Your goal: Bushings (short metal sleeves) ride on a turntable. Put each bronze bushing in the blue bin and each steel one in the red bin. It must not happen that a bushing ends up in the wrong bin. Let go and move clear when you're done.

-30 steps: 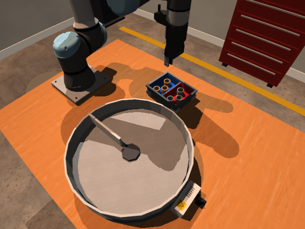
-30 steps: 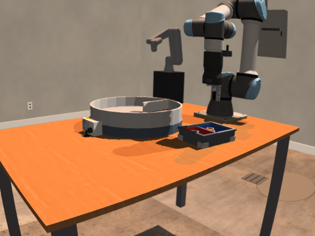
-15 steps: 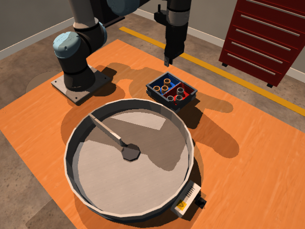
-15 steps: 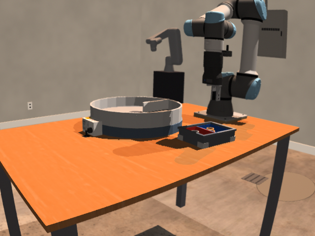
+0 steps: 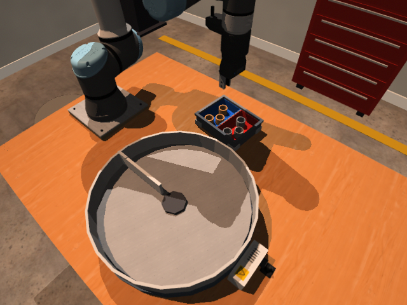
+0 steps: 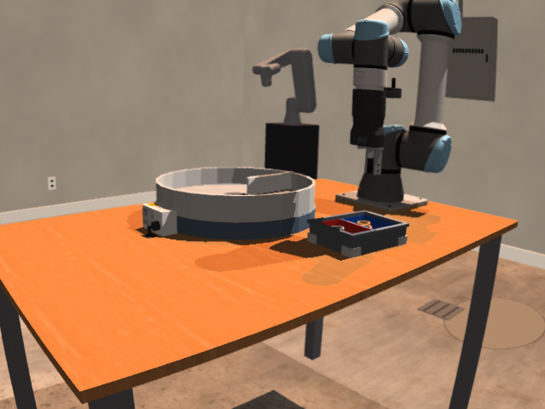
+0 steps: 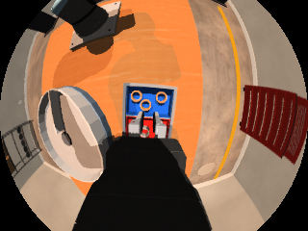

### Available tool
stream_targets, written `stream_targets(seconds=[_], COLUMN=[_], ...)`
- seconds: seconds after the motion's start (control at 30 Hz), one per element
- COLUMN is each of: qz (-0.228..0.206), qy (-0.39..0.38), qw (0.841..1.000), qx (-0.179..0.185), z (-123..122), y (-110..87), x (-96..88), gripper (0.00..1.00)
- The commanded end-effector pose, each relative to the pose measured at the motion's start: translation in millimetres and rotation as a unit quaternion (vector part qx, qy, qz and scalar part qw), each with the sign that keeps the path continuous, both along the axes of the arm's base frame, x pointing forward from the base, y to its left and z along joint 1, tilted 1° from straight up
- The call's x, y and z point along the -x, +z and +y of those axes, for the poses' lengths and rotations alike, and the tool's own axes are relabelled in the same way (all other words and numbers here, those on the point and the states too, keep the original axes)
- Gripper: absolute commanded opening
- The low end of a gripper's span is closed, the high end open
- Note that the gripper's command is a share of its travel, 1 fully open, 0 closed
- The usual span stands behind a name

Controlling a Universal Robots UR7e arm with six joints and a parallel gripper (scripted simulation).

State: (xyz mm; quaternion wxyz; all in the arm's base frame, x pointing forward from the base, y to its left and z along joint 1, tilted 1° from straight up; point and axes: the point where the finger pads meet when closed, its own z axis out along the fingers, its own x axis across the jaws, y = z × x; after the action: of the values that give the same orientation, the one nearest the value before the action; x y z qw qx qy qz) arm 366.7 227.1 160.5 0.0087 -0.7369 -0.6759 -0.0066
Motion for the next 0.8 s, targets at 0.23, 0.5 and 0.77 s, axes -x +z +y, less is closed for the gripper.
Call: stream_targets(seconds=[0.23, 0.5, 0.77], qz=[-0.001, -0.001, -0.001], qy=[0.0, 0.0, 0.0], qw=[1.0, 1.0, 1.0], qx=[0.0, 0.0, 0.0], z=[0.1, 0.1, 0.1], y=[0.5, 0.5, 0.5], x=[-0.3, -0.3, -0.3], gripper=[0.42, 0.42, 1.0])
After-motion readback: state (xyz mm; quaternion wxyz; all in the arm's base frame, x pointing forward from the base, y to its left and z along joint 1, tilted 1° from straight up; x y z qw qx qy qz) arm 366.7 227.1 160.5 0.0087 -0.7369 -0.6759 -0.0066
